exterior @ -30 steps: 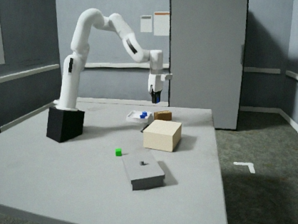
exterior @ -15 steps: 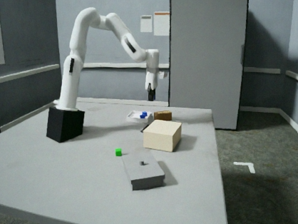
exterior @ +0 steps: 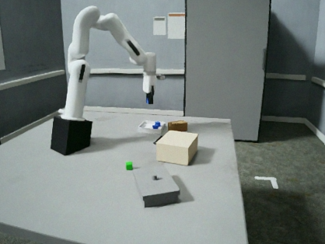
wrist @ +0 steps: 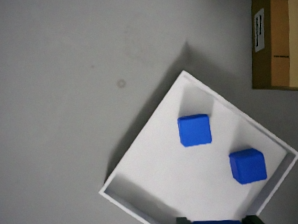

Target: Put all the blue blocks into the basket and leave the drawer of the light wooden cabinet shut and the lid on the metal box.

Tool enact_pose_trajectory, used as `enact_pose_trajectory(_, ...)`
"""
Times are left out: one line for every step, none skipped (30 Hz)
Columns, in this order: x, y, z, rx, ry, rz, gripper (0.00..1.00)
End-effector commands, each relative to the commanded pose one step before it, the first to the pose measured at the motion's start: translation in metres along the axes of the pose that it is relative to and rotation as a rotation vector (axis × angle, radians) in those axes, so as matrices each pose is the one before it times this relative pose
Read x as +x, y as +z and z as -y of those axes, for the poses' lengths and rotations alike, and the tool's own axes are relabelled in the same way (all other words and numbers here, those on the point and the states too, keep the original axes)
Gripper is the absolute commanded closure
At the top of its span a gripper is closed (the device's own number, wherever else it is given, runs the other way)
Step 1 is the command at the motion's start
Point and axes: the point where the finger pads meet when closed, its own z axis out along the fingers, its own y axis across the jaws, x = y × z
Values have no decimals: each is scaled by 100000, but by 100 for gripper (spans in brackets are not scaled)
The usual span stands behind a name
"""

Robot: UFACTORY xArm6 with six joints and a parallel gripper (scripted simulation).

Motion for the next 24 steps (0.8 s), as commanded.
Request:
enact_pose_trajectory(-331,-338,2969,-87,-18258,-2466,100)
enact_pose_trajectory(0,0,0,0,0,0,100)
enact_pose_trajectory(0,0,0,0,0,0,100)
enact_pose_trajectory(0,0,0,0,0,0,100)
enact_pose_trajectory(0,0,0,0,0,0,100)
enact_pose_trajectory(0,0,0,0,0,0,100)
enact_pose_trajectory(0,0,0,0,0,0,100)
enact_pose_trajectory(0,0,0,0,0,0,100)
enact_pose_trajectory(0,0,0,0,0,0,100)
enact_pose_trajectory(0,0,0,0,0,0,100)
enact_pose_trajectory(0,0,0,0,0,0,100)
enact_pose_trajectory(0,1,0,0,0,0,100)
enact_pose_trajectory(0,2,0,0,0,0,100)
enact_pose_trajectory(0,3,0,0,0,0,100)
enact_pose_trajectory(0,6,0,0,0,0,100)
enact_pose_trajectory(0,8,0,0,0,0,100)
enact_pose_trajectory(0,11,0,0,0,1,100)
enact_pose_trajectory(0,15,0,0,0,1,100)
enact_pose_trajectory(0,18,0,0,0,1,100)
enact_pose_trajectory(0,23,0,0,0,1,100)
enact_pose_trajectory(0,27,0,0,0,1,100)
enact_pose_trajectory(0,32,0,0,0,1,100)
enact_pose_trajectory(0,37,0,0,0,2,100)
enact_pose_trajectory(0,42,0,0,0,2,100)
